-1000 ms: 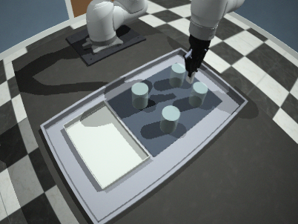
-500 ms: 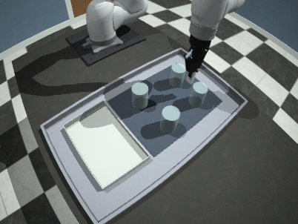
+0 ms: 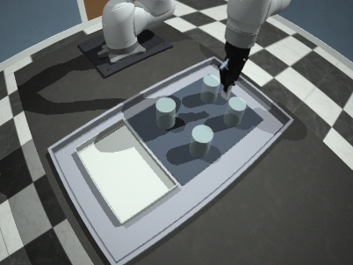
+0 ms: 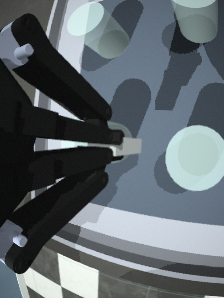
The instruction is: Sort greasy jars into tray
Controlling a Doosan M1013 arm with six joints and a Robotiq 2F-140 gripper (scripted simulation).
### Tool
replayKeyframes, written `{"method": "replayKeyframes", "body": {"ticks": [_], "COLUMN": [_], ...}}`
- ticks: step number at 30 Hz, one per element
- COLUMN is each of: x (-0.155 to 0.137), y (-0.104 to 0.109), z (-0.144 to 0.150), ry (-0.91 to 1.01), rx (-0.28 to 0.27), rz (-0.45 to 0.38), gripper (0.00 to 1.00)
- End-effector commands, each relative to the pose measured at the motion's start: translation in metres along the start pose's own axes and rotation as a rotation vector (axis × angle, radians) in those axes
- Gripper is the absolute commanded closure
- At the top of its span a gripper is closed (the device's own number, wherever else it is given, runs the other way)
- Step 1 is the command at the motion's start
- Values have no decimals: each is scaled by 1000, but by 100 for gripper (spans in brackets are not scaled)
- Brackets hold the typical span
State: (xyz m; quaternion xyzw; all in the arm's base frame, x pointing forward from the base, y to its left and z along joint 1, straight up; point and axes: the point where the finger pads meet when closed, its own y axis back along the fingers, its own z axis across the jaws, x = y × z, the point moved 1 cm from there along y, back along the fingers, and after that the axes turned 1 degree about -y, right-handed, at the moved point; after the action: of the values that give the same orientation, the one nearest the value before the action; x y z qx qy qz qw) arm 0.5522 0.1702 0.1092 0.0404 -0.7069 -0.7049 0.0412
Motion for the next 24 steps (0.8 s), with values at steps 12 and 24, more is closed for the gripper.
{"method": "replayKeyframes", "body": {"ticks": [12,24], "x": [-2,-3], "y": [0,0], "z": [0,0], "ry": [0,0], "rx": [0,0], "rz": [0,0], "gripper": [100,100]}}
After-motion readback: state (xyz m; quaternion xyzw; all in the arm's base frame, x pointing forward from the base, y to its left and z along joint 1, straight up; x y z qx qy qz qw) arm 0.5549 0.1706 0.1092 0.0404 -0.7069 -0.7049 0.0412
